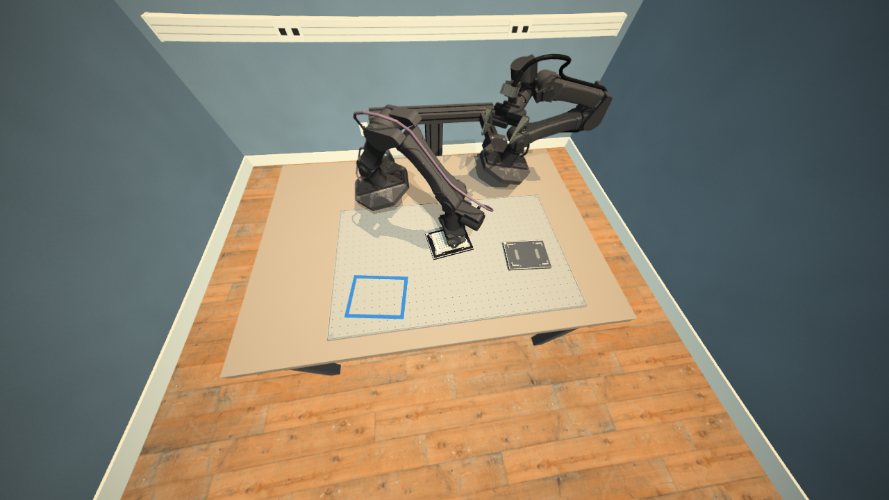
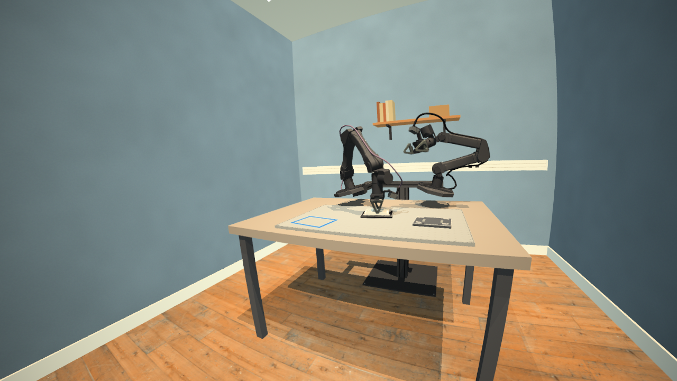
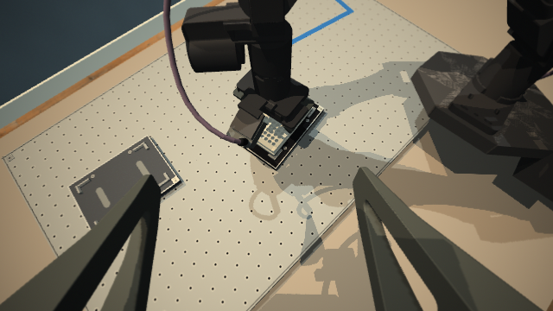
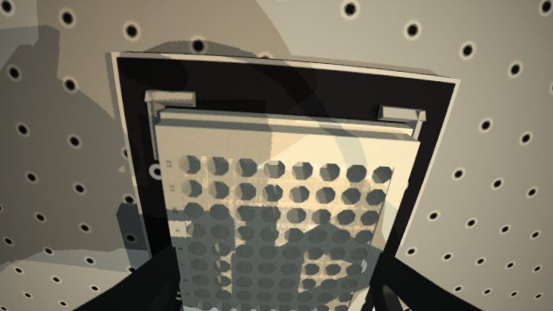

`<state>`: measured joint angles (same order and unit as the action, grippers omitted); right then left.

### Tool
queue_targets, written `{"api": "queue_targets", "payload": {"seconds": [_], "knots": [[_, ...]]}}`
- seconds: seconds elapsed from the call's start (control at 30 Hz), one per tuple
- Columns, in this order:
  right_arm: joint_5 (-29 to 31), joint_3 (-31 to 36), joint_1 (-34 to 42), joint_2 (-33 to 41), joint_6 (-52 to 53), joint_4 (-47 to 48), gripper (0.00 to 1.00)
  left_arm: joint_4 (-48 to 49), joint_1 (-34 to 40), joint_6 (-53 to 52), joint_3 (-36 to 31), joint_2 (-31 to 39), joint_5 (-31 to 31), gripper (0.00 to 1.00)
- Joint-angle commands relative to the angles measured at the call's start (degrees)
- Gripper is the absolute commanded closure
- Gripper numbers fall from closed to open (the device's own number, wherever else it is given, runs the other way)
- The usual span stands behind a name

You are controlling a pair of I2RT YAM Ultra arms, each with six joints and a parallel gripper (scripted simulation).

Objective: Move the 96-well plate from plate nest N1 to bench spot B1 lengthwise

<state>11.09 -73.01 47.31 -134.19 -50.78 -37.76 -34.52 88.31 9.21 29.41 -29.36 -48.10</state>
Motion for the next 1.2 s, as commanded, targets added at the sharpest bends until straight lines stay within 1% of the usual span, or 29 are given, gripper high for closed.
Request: {"api": "queue_targets", "payload": {"seconds": [0.0, 0.07, 0.3, 0.4, 0.53, 0.63, 0.77, 0.87, 0.97, 1.0, 1.07, 1.1, 1.17], "knots": [[1.34, 0.11, -0.07, 0.21, 0.01, 1.3, 0.22, 0.25, 0.34, 0.71, -0.03, 0.35, -0.72, 0.0], [1.31, -0.02, 0.34, 1.51, 0.48, 0.68, 0.22, 0.25, 0.34, 0.71, -0.03, 0.35, -0.72, 0.0], [0.63, -2.44, 1.74, 5.99, 1.74, -6.39, 0.22, 0.25, 0.34, 0.71, -0.03, 0.35, -0.72, 0.0], [1.33, -2.02, 1.31, 6.08, -0.27, -5.83, 0.22, 1.33, 0.32, 1.06, -0.64, 0.88, -1.01, 0.0], [1.67, -1.64, 0.13, 6.5, -2.59, -5.51, 0.22, 3.03, 0.41, 0.42, 0.14, -0.07, 0.39, 0.0], [2.6, 0.3, -3.34, 7.98, -9.03, -5.19, 0.22, 7.77, 0.47, -0.47, 1.42, -2.37, 1.52, 0.0], [3.82, 1.97, -12.4, 11.25, -20.69, -6.52, 0.22, 19.05, -0.02, -2.69, 2.98, -7.6, 3.88, 0.0], [4.31, 0.29, -19.73, 12.94, -27.27, -7.02, 0.22, 27.24, -2.84, -5.52, 4.3, -10.18, 6.36, 0.0], [3.81, -1.54, -25.44, 13.42, -32.29, -7.65, 0.22, 35.19, -6.11, -7.9, 5.48, -13.24, 9.54, 0.0], [3.56, -2.26, -26.97, 12.66, -33.64, -7.92, 0.22, 37.82, -7.24, -8.58, 5.87, -14.4, 10.71, 0.0], [3.56, -2.26, -26.97, 12.66, -33.64, -7.92, 0.22, 37.82, -7.24, -8.58, 5.87, -14.4, 10.71, 0.0], [3.38, -3.37, -28.03, 12.1, -35.1, -8.52, 0.22, 42.89, -9.67, -9.2, 6.16, -19.13, 13.65, 0.0], [3.38, -4.84, -30.77, 11.83, -37.02, -9.15, 0.22, 47.67, -11.6, -10.33, 6.85, -21.57, 15.66, 0.0]]}}
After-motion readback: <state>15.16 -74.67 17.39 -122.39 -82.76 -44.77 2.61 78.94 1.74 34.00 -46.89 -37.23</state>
